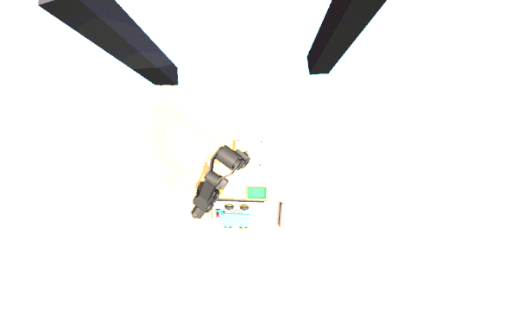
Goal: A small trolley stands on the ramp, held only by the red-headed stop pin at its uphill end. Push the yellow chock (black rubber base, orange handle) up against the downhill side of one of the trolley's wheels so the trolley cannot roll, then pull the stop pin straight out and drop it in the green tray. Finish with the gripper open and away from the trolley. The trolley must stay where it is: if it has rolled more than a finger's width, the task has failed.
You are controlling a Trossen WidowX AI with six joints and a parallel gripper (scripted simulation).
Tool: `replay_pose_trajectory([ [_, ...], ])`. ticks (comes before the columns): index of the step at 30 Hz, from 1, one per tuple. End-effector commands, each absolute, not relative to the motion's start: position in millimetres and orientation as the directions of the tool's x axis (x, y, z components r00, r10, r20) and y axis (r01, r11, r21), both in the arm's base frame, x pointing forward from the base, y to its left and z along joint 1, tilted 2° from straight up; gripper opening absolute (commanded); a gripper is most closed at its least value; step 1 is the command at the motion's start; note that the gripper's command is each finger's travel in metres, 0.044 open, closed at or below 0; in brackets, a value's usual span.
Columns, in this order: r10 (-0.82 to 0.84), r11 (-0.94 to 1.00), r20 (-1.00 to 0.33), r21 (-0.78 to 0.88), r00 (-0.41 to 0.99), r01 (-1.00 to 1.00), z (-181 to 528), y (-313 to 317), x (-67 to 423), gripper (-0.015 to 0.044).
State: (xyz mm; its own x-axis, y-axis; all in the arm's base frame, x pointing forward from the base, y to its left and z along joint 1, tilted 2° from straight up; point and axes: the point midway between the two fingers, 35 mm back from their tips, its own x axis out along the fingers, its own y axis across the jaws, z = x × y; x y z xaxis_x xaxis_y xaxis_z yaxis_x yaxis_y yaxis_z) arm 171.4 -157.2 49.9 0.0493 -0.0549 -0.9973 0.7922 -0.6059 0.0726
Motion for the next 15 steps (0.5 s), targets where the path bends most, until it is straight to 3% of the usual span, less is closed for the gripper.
replay_pose_trajectory([
  [1,-0.045,-0.611,-0.998,0.064,0.046,0.789,38.1,-155.3,171.1,0.0190],
  [15,-0.045,-0.611,-0.998,0.064,0.046,0.789,22.3,-156.4,172.1,0.0190],
])
